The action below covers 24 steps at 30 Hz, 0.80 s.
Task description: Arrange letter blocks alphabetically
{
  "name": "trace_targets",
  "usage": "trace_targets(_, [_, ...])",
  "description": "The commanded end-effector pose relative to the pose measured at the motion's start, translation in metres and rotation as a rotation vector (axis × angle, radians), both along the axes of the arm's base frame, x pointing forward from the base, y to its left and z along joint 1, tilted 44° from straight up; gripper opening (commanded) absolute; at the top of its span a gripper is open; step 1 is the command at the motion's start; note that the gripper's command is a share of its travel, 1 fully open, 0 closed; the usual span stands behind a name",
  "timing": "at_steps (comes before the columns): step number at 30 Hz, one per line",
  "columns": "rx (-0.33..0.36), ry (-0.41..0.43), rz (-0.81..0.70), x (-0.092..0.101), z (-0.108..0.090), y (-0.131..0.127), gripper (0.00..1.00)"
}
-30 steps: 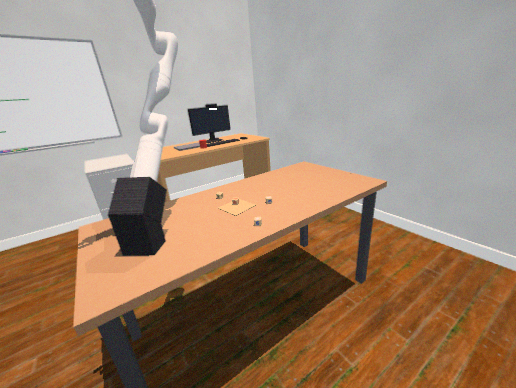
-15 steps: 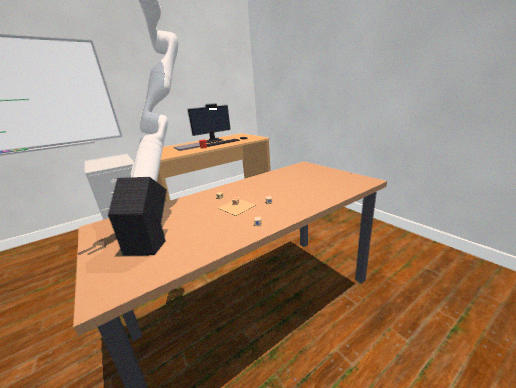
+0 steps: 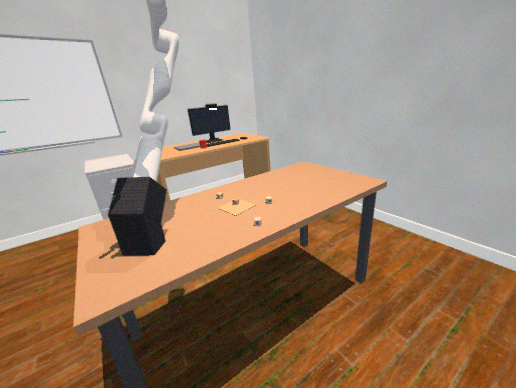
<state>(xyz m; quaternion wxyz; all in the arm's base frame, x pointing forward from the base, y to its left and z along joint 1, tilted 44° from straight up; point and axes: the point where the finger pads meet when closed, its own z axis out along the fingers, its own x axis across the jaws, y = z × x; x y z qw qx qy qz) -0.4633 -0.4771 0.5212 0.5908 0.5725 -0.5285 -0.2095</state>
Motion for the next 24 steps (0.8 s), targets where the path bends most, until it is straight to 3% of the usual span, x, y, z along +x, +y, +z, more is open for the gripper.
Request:
trace_targets(1, [0.018,0.006,0.012,0.003,-0.004,-0.004,1.00])
trace_targets(2, [0.042,-0.015,0.108,0.041,-0.022,-0.037,1.00])
trace_targets(10, [0.040,-0.018,0.114,0.043,-0.023,-0.039,1.00])
trace_targets(11, [0.065,-0.038,0.212,0.085,-0.042,-0.069,1.00])
trace_targets(18, [0.063,-0.041,0.216,0.087,-0.043,-0.071,1.00])
trace_targets(19, [0.088,-0.061,0.313,0.132,-0.061,-0.096,1.00])
trace_targets(24, [0.086,-0.064,0.317,0.134,-0.062,-0.098,1.00])
